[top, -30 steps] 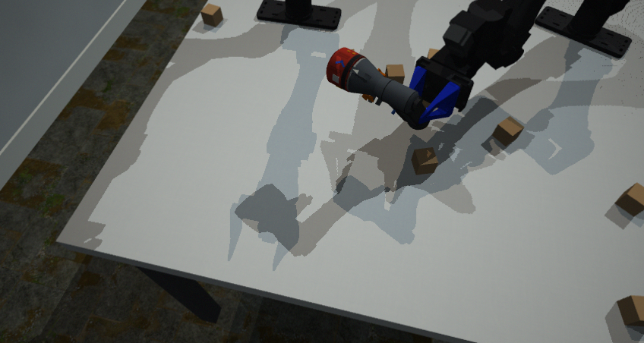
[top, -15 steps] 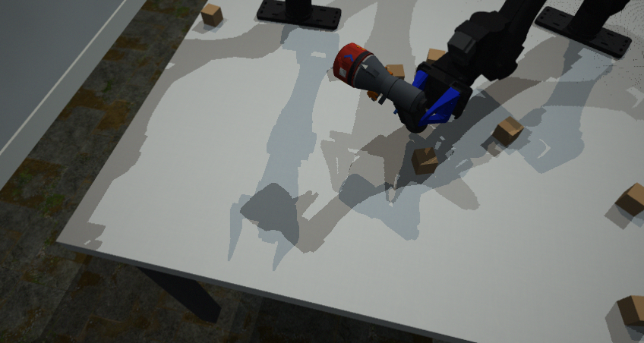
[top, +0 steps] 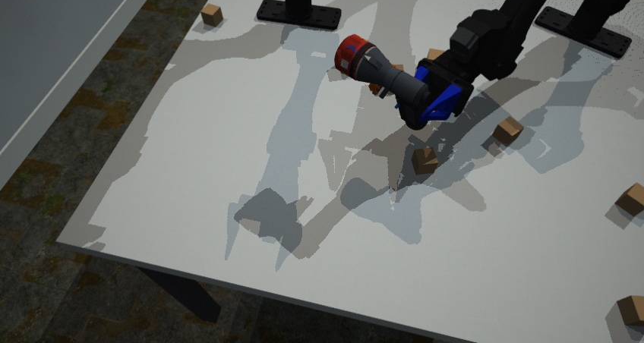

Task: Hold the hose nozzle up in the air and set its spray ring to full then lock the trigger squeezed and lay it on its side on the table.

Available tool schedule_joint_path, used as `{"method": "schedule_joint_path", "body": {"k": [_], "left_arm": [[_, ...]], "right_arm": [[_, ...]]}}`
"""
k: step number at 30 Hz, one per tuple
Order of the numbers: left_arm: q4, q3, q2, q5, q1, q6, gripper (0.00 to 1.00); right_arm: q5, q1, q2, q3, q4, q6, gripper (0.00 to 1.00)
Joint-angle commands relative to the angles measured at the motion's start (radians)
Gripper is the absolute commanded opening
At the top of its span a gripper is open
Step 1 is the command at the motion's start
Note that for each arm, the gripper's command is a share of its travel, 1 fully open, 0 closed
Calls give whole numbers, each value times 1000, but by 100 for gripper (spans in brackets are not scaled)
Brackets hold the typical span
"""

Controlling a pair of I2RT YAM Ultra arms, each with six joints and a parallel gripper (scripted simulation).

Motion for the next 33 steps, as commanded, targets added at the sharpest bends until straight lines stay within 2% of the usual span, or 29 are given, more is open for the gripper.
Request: {"method": "schedule_joint_path", "body": {"k": [1, 8, 9, 15, 17, 18, 32, 33], "left_arm": [[98, 39, -37, 4, 11, -9, 36], [93, 38, -34, 6, 14, -7, 36], [93, 38, -34, 6, 14, -7, 36], [93, 38, -34, 6, 14, -7, 36], [93, 38, -34, 6, 14, -7, 36], [93, 38, -34, 6, 14, -7, 36], [93, 38, -34, 6, 14, -7, 36], [93, 38, -34, 6, 14, -7, 36]], "right_arm": [[-4, 0, -13, 41, 18, 5, 87], [-4, 0, -13, 41, 18, 4, 87], [-22, -15, 26, -35, 21, 40, 87], [-183, -21, 49, -65, 110, 317, 87], [-183, -21, 49, -65, 110, 317, 87], [-234, -27, 43, -80, 151, 374, 87], [-610, -74, 147, -263, 373, 956, 87], [-610, -74, 147, -263, 373, 956, 87]]}}
